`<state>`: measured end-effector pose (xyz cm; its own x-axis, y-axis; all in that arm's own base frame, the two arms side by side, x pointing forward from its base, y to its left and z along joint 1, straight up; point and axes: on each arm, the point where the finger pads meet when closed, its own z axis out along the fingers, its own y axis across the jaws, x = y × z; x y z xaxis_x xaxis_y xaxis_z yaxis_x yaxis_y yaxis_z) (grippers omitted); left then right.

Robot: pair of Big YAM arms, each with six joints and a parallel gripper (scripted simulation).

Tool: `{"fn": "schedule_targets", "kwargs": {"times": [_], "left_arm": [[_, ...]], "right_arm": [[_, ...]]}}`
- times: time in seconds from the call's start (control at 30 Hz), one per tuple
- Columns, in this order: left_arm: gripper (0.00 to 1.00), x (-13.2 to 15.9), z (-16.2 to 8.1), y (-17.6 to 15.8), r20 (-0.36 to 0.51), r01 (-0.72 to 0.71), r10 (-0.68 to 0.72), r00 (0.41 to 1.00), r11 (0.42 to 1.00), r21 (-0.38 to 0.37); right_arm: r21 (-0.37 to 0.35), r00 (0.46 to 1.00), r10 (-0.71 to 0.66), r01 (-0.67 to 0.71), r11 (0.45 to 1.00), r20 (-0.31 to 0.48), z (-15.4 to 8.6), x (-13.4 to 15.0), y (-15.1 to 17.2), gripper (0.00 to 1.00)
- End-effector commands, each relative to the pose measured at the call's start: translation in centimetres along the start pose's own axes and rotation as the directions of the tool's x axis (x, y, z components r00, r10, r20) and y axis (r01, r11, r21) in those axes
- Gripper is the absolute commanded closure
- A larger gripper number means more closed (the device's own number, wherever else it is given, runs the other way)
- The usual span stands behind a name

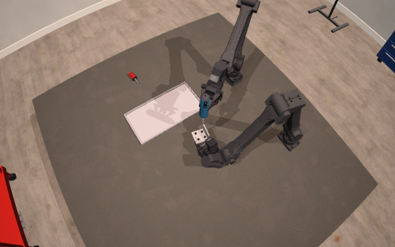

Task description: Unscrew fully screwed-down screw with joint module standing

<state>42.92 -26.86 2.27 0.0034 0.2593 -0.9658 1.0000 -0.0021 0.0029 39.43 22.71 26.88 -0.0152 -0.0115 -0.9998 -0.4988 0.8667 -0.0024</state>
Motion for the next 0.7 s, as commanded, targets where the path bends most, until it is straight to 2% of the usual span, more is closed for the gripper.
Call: {"fn": "schedule_targets", "kwargs": {"times": [0.0,0.67], "left_arm": [[0.41,-0.76,0.04,0.8,0.007,-0.022,0.022,1.0,1.0,-0.008],[0.41,-0.76,0.04,0.8,0.007,-0.022,0.022,1.0,1.0,-0.008]], "right_arm": [[-0.002,0.989,-0.002,0.002,1.0,0.145,2.12,-6.73,0.18,0.58],[-0.004,0.988,0.004,-0.003,1.0,0.152,2.23,-7.14,0.2,0.58]]}}
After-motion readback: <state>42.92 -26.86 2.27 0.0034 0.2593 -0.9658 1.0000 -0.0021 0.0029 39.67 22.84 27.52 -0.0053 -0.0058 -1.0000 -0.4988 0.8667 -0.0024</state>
